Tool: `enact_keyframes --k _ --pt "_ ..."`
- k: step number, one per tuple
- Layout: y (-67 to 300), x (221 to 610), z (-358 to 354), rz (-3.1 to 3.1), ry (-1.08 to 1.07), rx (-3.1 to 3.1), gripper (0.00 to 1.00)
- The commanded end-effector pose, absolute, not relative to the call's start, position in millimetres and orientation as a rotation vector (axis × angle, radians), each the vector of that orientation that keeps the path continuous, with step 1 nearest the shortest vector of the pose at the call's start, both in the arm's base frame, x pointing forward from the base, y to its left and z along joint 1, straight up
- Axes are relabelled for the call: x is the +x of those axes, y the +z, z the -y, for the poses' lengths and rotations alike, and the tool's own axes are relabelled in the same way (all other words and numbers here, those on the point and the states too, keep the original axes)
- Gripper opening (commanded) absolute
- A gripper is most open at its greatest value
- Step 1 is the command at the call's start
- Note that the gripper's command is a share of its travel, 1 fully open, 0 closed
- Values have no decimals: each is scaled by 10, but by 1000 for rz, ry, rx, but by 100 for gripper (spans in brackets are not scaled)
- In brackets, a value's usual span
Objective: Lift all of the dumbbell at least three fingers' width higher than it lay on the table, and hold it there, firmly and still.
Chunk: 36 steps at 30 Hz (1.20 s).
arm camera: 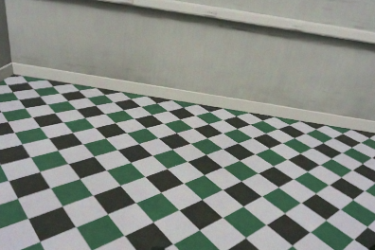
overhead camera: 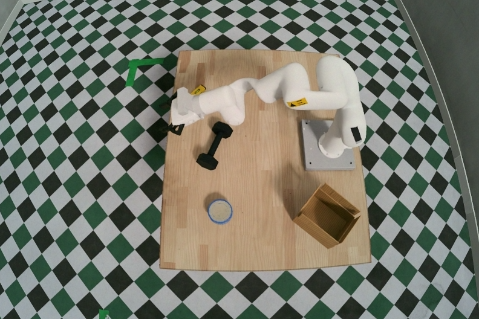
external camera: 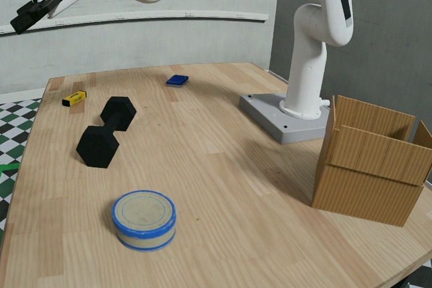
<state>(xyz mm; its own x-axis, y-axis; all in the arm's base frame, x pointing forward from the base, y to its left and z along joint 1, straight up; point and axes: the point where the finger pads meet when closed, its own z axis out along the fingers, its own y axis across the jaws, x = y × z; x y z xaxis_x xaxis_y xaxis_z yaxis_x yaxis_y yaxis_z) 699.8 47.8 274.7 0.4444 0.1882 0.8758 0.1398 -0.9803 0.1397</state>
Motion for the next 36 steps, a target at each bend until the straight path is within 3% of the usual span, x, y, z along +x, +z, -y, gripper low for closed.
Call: enact_keyframes --k 1,6,20,36 --pt "2770 7002 -478 -298 1609 2626 100" --pt "2706 6990 -474 -334 1565 2634 100" --pt "2059 6738 -431 -725 1101 2687 100" --pt "1592 6354 -385 -1079 714 2687 100"
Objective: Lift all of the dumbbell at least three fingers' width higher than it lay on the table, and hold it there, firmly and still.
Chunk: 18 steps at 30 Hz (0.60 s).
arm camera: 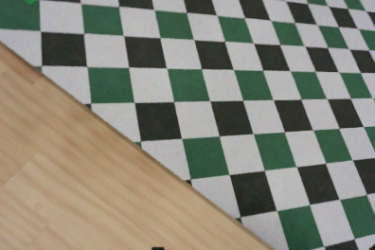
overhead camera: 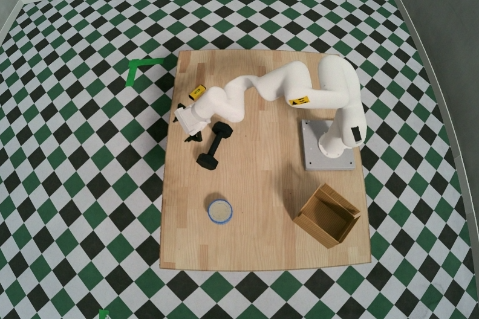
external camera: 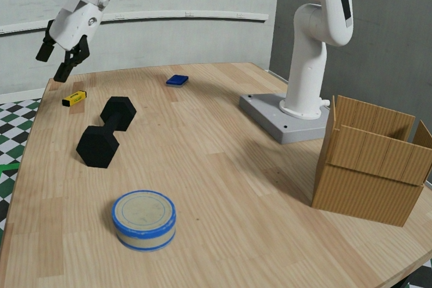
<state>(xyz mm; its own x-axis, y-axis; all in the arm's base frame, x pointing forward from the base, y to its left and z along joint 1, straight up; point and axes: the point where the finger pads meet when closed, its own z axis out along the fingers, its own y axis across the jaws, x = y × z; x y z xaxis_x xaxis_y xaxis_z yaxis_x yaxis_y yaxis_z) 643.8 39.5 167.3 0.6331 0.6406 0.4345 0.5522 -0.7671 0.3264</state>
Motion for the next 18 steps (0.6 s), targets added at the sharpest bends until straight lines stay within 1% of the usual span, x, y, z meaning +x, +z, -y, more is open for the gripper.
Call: enact_keyframes --k 1,15,17,18 --pt "1505 6252 -374 -1158 632 2682 100" --pt "1190 5719 -323 -1527 265 2631 100" --pt "1190 5719 -323 -1527 265 2631 100" --pt "1144 5600 -312 -1603 193 2616 100"
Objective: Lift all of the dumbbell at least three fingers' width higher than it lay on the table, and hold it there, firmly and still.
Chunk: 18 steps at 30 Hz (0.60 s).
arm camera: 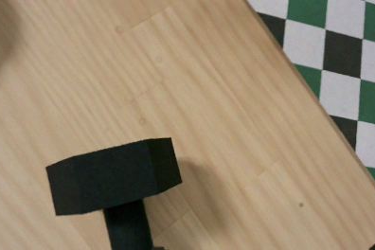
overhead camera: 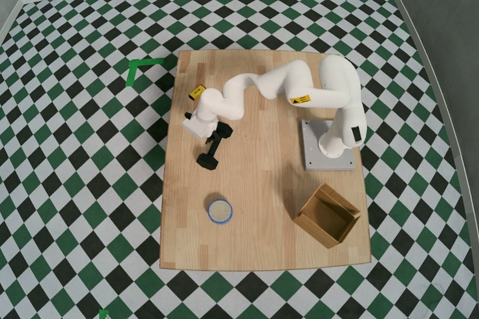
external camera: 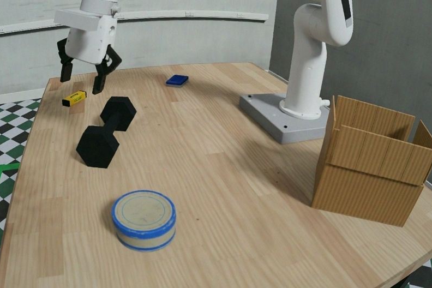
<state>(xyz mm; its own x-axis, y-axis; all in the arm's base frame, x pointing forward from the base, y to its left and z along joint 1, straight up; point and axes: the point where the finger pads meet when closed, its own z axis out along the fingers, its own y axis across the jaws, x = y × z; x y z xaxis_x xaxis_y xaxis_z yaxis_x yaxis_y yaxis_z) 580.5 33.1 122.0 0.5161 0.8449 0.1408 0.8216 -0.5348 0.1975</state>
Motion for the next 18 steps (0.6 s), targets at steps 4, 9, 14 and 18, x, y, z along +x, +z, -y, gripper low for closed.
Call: enact_keyframes --k 4,9,14,18 --pt "1093 5434 -298 -1706 96 2593 100" --pt "1053 5262 -283 -1811 1 2566 100" --pt "1053 5258 -283 -1813 -1 2566 100" --pt "1046 5258 -283 -1813 -1 2566 100"
